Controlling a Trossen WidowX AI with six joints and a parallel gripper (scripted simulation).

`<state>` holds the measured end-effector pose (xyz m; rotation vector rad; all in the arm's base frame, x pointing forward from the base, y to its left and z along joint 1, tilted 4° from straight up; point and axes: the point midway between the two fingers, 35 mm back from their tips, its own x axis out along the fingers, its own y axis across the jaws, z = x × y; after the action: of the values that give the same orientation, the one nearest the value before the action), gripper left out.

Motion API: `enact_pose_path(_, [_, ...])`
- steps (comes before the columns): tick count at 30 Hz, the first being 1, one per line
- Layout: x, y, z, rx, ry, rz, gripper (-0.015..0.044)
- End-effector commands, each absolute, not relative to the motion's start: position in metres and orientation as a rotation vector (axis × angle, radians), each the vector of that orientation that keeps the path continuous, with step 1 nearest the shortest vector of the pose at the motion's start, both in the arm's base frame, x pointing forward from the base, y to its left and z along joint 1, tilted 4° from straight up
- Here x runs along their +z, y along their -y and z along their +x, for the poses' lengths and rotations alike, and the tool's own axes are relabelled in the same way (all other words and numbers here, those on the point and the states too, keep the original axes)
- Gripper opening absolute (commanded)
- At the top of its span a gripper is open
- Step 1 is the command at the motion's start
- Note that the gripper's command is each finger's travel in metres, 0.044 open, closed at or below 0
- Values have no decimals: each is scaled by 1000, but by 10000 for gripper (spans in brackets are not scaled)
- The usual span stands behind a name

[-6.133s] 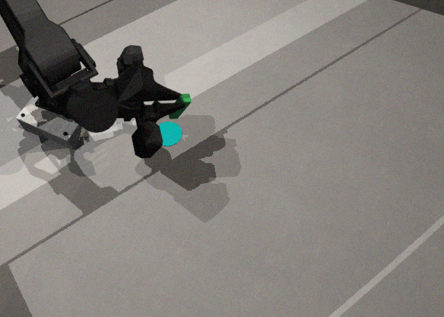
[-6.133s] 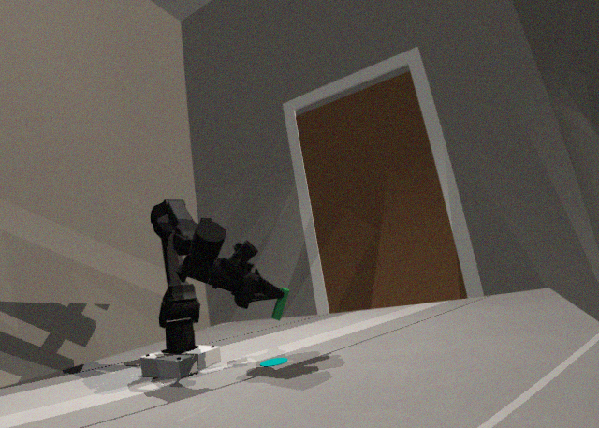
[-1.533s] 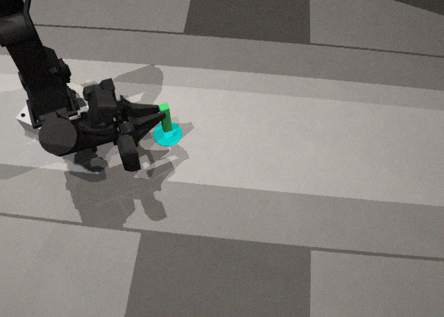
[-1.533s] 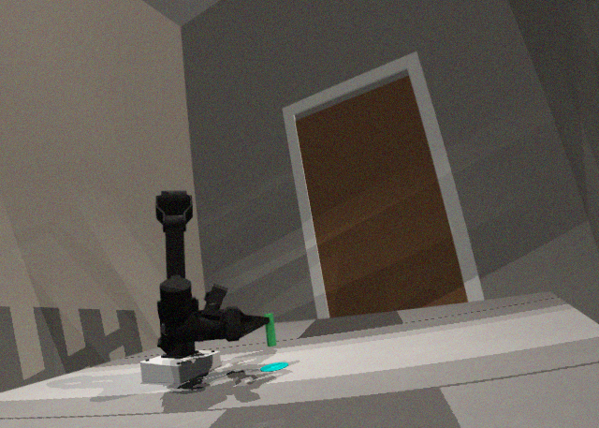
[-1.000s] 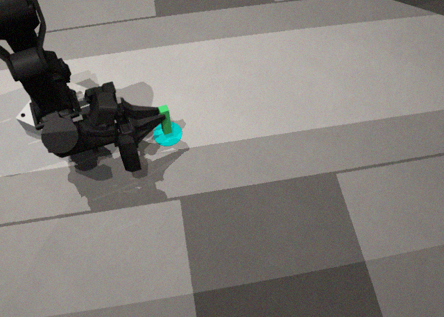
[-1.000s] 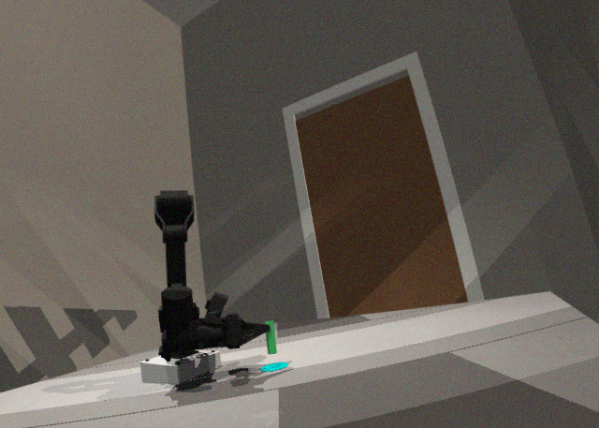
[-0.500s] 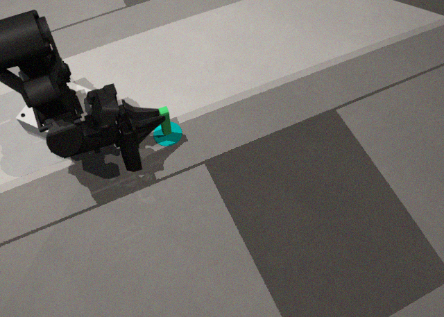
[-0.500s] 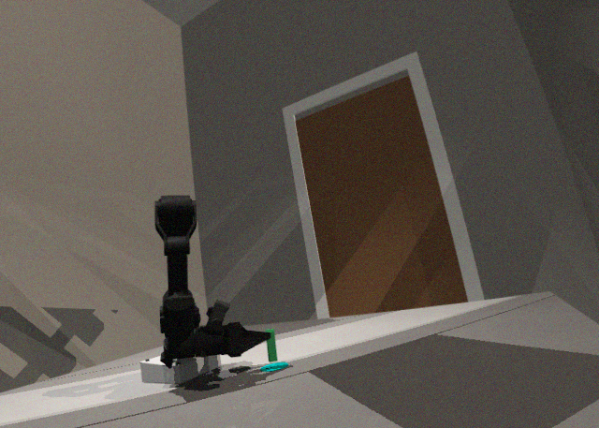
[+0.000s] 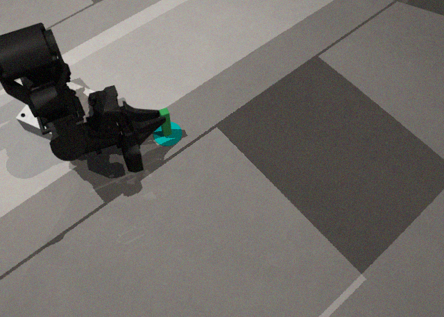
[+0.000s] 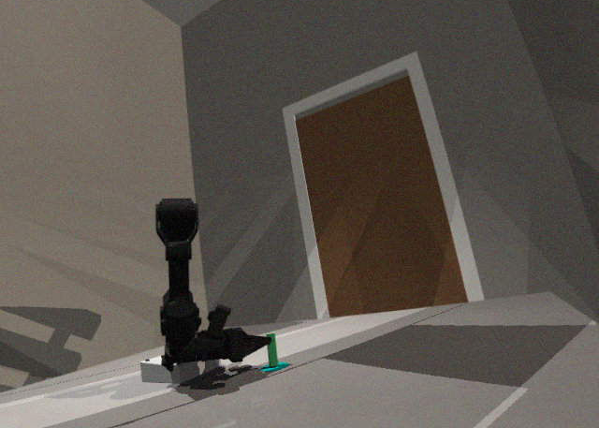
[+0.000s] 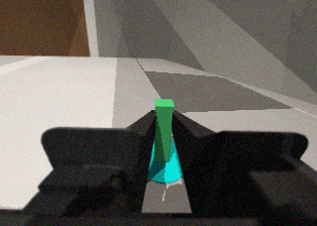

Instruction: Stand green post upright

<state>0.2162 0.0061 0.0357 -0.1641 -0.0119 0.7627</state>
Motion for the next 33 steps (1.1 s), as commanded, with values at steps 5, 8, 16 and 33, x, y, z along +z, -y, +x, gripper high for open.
enact_pose_path(5, [35, -6, 217, 759, 12, -171, 206])
enact_pose_path(8, [35, -6, 217, 759, 12, -171, 285])
enact_pose_path(16, [38, -4, 218, 759, 11, -167, 400])
enact_pose_path(33, [72, 6, 224, 750, 4, -120, 400])
